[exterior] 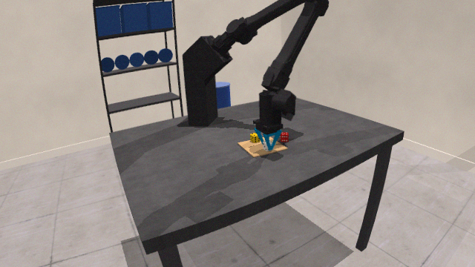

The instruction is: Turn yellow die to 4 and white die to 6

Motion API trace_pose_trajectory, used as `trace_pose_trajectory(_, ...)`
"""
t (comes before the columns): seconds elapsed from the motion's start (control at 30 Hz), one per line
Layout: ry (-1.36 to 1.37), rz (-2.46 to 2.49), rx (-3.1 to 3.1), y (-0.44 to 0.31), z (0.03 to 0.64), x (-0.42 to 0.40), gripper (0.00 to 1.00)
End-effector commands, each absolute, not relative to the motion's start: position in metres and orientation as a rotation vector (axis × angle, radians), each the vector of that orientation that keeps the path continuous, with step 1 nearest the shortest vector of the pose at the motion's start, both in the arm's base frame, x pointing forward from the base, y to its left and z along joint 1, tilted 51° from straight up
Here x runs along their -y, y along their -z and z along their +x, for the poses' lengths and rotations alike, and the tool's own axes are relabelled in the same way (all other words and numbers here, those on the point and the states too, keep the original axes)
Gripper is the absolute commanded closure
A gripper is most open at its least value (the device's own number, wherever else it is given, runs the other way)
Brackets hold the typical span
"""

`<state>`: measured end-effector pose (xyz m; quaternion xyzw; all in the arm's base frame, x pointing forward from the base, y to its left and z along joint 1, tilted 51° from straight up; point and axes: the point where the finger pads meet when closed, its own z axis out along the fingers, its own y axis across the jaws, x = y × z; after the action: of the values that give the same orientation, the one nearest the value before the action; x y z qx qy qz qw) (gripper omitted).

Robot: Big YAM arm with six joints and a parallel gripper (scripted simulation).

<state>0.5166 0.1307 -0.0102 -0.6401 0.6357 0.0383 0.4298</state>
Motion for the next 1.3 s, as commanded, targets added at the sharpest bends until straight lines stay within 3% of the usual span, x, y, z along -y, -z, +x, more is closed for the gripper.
trace_pose_trajectory(0.0,-0.079,-1.572,-1.600,0.012,0.523,-0.119,0.60)
trace_pose_trajectory(0.1,-0.079,-1.572,-1.600,0.012,0.523,-0.119,0.56)
trace_pose_trajectory(1.27,-0.071,-1.582,-1.586,-0.049,0.476,-0.070,0.56)
